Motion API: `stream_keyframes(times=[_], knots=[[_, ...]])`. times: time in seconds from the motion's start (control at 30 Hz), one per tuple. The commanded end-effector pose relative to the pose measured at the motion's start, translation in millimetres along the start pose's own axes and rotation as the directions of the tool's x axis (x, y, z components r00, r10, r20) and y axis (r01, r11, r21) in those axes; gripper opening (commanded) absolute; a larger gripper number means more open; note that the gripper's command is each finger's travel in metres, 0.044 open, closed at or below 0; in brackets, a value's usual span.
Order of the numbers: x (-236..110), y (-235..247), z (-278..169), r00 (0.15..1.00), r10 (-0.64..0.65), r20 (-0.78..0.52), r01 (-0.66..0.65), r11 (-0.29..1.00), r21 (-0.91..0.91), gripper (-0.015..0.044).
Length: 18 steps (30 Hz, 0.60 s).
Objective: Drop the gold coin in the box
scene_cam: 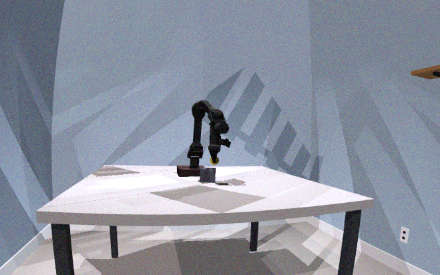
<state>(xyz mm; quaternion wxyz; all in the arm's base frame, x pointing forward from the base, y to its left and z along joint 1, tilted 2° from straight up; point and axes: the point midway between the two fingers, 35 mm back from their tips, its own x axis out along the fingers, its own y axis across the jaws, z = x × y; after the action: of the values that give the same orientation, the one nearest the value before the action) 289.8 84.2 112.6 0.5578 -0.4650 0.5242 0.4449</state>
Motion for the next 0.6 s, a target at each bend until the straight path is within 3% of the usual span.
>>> stream_keyframes(times=[0.0, 0.57], knots=[[0, 6, -6, 1.0, 0.0, 0.003, 0.0, 1.0, -0.006, 0.0], [5, 37, -35, 1.0, 0.003, 0.0, -0.003, 1.0, -0.006, 0.0]])
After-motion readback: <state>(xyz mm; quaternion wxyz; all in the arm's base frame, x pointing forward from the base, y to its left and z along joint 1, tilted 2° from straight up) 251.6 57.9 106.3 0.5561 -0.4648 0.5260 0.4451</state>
